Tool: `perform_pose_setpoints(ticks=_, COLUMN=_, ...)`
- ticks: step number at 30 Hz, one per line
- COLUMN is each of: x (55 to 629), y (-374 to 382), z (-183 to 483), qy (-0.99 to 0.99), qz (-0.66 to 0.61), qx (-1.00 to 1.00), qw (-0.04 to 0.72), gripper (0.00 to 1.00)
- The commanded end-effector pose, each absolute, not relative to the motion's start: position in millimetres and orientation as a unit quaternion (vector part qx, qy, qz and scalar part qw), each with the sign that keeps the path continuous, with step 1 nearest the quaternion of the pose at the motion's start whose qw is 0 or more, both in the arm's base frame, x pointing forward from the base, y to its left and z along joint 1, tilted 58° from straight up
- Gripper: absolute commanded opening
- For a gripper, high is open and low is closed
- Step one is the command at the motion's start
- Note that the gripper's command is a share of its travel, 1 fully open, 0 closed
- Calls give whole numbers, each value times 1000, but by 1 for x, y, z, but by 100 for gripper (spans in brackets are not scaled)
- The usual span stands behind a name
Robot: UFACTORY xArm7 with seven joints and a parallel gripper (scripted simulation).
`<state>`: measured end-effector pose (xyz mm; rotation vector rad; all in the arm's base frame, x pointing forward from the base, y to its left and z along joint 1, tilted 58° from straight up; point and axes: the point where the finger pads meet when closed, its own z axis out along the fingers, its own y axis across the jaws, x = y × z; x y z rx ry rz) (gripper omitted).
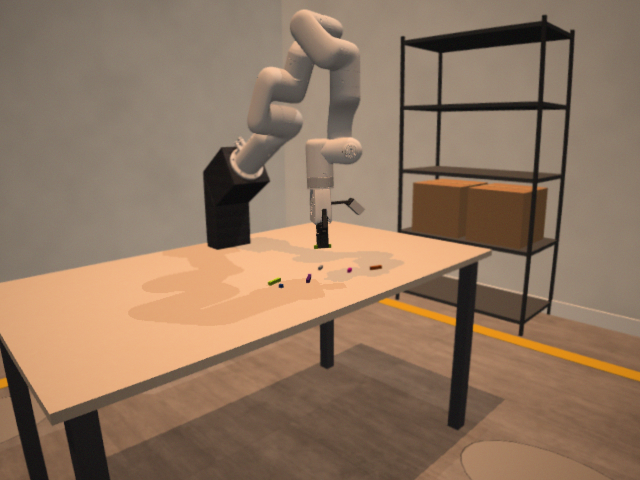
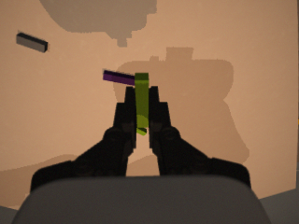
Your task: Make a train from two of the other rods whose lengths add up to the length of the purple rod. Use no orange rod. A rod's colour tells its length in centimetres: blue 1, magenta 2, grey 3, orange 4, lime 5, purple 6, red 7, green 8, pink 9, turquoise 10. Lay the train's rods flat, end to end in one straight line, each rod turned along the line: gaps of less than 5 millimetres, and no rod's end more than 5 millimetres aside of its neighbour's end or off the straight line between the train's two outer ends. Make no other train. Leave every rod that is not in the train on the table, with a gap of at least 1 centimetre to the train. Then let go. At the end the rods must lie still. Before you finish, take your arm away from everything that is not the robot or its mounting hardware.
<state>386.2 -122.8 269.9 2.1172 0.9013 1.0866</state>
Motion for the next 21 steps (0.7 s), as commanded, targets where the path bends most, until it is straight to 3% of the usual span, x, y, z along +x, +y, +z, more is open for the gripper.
perform_pose_setpoints(ticks=1, x=386, y=-141, z=275, qy=281, qz=429, qx=823, qw=244, gripper=4)
perform_pose_setpoints(ticks=21, x=367, y=-220, z=271, qy=19, qz=475, qx=873, qw=110, gripper=4)
